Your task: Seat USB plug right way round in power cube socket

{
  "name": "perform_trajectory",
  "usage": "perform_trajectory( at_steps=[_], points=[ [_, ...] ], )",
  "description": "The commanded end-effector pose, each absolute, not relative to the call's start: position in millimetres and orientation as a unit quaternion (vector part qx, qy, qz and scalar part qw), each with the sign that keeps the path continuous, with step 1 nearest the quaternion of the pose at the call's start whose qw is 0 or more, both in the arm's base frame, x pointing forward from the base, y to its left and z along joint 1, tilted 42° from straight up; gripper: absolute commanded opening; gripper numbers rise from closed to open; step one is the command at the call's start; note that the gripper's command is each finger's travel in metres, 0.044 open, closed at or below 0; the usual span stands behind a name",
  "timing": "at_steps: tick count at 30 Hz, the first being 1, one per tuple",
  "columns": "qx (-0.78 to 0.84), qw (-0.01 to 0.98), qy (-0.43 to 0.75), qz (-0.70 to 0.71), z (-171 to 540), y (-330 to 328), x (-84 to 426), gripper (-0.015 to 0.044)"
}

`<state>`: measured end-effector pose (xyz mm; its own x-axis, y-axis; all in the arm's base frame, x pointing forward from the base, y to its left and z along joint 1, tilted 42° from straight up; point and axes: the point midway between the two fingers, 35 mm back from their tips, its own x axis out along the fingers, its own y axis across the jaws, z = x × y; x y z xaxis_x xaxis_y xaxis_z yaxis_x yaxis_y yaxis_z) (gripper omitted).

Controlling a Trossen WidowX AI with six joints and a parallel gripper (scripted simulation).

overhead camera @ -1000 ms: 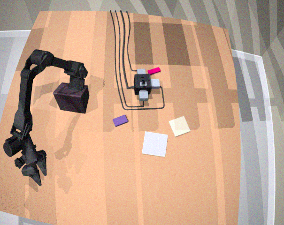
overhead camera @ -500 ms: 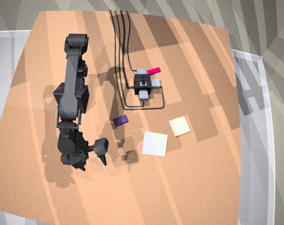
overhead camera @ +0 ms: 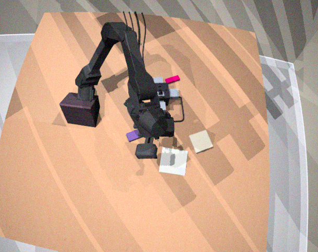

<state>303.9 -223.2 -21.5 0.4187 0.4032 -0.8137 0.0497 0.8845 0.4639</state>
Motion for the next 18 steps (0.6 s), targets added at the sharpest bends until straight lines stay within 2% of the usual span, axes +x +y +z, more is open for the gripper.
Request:
perform_trajectory(
  at_steps=[1, 9, 16, 18],
  points=[
    [0.077, 0.816, 0.512, 0.257, 4, -159, 325, 0.044],
    [-0.164, 0.754, 0.405, 0.491, 52, -50, 337, 0.044],
    [-0.339, 0.632, 0.243, 0.654, 91, 40, 313, 0.044],
    [-0.353, 0.617, 0.224, 0.667, 93, 46, 308, 0.044]
  ],
)
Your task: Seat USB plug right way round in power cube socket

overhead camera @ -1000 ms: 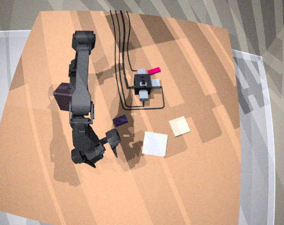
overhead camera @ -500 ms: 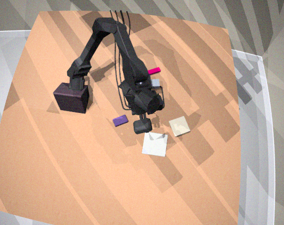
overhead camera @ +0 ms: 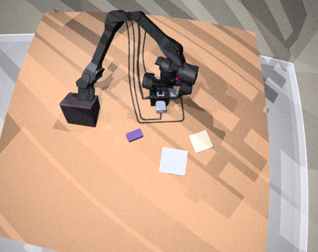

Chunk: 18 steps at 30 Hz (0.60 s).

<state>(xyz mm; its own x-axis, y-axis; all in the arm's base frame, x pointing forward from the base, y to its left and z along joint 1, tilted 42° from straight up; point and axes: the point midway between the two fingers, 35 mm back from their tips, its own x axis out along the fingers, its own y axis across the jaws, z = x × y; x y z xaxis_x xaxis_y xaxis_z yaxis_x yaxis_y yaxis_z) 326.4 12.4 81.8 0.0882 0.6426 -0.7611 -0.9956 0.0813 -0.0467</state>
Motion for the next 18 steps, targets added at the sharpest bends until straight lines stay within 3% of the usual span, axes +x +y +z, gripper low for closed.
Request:
perform_trajectory(
  at_steps=[1, 18],
  points=[
    [-0.353, 0.617, 0.224, 0.667, 92.8, 46.4, 307.7, 0.044],
    [-0.353, 0.617, 0.224, 0.667, 89.0, 47.5, 306.7, 0.044]
  ],
)
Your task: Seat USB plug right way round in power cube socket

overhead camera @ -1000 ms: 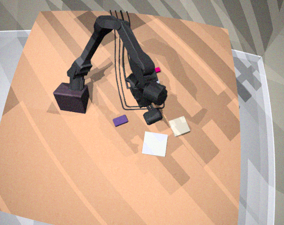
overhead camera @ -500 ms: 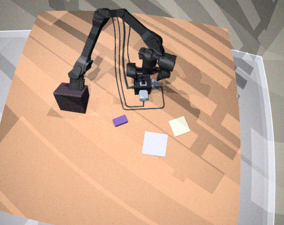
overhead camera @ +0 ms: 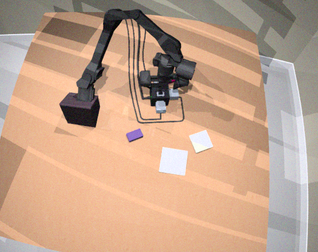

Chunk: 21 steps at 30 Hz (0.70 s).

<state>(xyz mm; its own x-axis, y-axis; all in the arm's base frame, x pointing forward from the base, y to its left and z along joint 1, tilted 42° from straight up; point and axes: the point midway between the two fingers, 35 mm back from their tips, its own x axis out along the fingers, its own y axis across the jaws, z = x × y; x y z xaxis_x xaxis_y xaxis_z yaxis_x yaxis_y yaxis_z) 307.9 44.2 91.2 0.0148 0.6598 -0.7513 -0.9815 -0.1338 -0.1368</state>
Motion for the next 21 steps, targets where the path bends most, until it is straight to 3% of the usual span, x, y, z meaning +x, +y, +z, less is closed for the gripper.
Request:
perform_trajectory(
  at_steps=[1, 21],
  points=[
    [-0.353, 0.617, 0.224, 0.667, 88, 48, 307, 0.044],
    [-0.353, 0.617, 0.224, 0.667, 73, 62, 307, 0.044]
  ],
)
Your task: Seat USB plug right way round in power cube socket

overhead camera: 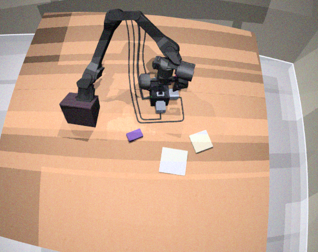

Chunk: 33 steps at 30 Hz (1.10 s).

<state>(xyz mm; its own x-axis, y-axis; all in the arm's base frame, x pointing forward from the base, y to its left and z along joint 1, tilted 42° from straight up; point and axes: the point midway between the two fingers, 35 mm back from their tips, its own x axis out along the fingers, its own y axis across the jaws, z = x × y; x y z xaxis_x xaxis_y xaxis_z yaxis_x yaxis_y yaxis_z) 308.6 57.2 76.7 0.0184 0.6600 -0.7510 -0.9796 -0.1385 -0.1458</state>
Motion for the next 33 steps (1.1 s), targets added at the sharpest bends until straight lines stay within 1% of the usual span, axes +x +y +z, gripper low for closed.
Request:
perform_trajectory(
  at_steps=[1, 13, 29, 33],
  points=[
    [-0.353, 0.617, 0.224, 0.667, 72.4, 62.3, 306.5, 0.044],
    [-0.353, 0.617, 0.224, 0.667, 69.3, 65.1, 306.5, 0.044],
    [-0.357, 0.616, 0.223, 0.666, 70.3, 63.2, 307.6, 0.002],
    [-0.357, 0.616, 0.223, 0.666, 70.3, 63.2, 307.6, 0.0]
  ],
)
